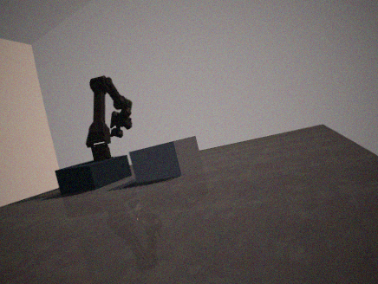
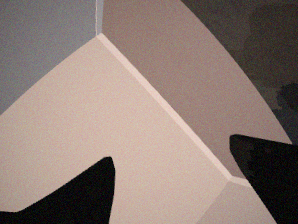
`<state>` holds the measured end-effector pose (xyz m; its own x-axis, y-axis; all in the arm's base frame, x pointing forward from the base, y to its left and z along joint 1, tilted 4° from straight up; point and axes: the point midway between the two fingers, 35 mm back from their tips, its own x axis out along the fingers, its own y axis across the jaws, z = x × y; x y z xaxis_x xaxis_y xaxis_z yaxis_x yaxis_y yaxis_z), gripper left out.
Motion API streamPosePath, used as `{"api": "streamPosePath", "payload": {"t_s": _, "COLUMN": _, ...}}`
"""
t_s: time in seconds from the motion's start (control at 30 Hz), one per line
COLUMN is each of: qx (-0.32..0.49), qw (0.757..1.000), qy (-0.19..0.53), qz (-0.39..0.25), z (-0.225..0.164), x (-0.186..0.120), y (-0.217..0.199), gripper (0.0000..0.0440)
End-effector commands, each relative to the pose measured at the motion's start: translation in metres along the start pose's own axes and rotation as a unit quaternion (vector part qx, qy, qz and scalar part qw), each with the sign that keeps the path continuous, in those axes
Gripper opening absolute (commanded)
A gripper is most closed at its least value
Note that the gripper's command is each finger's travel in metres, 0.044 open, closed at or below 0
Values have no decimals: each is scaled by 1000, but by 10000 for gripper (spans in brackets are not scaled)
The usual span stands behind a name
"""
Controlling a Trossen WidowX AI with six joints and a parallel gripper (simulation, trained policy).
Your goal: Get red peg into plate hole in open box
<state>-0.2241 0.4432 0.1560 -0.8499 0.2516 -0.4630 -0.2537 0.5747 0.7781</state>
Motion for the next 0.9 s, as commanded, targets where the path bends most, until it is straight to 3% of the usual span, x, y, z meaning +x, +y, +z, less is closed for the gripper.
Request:
{"api": "streamPosePath", "payload": {"t_s": 0.0, "qx": 1, "qw": 999, "qy": -48, "qz": -1, "z": 23, "x": -35, "y": -6, "gripper": 338}}
{"api": "streamPosePath", "payload": {"t_s": 0.47, "qx": 36, "qw": 972, "qy": -231, "qz": -4, "z": 81, "x": -179, "y": -31, "gripper": 332}}
{"api": "streamPosePath", "payload": {"t_s": 0.87, "qx": 103, "qw": 910, "qy": -401, "qz": -25, "z": 95, "x": -314, "y": -81, "gripper": 339}}
